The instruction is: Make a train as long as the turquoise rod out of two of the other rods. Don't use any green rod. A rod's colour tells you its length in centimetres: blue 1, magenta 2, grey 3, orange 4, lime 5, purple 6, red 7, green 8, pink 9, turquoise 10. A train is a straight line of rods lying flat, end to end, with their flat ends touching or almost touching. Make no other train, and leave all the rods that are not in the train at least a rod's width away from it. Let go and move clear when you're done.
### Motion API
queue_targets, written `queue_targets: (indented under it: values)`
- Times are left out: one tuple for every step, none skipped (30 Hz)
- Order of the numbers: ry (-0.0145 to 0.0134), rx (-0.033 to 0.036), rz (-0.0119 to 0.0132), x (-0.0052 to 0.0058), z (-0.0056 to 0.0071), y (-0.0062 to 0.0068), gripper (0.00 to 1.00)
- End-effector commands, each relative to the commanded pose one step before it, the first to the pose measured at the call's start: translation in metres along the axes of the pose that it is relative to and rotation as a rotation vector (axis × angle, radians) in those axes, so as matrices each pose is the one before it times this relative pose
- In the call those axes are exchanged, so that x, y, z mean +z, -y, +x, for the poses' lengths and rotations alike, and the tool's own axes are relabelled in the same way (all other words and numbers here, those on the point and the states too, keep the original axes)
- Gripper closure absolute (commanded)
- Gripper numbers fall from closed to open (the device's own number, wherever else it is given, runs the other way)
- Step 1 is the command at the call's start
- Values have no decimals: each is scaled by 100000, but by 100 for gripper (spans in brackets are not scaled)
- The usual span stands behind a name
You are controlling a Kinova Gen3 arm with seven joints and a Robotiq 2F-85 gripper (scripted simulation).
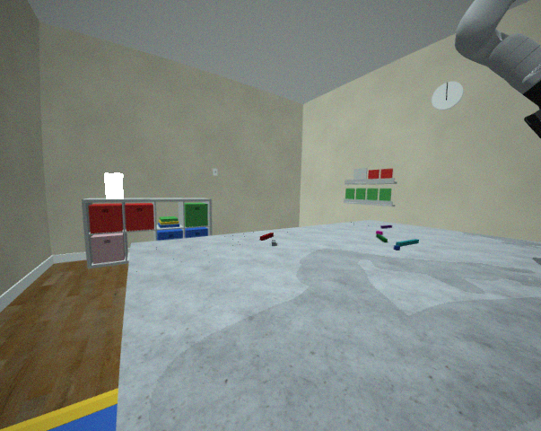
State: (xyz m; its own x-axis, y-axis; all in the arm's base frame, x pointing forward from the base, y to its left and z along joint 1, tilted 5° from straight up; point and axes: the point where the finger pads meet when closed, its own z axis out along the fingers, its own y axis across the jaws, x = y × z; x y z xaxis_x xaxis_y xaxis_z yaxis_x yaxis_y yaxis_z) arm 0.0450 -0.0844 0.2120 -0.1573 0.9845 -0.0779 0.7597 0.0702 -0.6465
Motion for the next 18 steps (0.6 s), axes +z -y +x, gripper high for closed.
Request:
queue_targets:
  values:
    - [19,27,-37,-11,-7,2,0]
    - [0,0,0,0,0,0,0]
    - [0,0,0,0,0,0,0]
    - [0,0,0,0,0,0,0]
    - [0,0,0,0,0,0,0]
    - [0,0,0,0,0,0,0]
    - [0,0,0,0,0,0,0]
    - [0,0,0,0,0,0,0]
    - [0,0,0,0,0,0,0]
    - [0,0,0,0,0,0,0]
    - [0,0,0,0,0,0,0]
    - [0,0,0,0,0,0,0]
    - [0,0,0,0,0,0,0]
    - [0,0,0,0,0,0,0]
    - [0,0,0,0,0,0,0]
    - [0,0,0,0,0,0,0]
    - [0,0,0,0,0,0,0]
    - [-3,4,-4,0,0,-2,0]
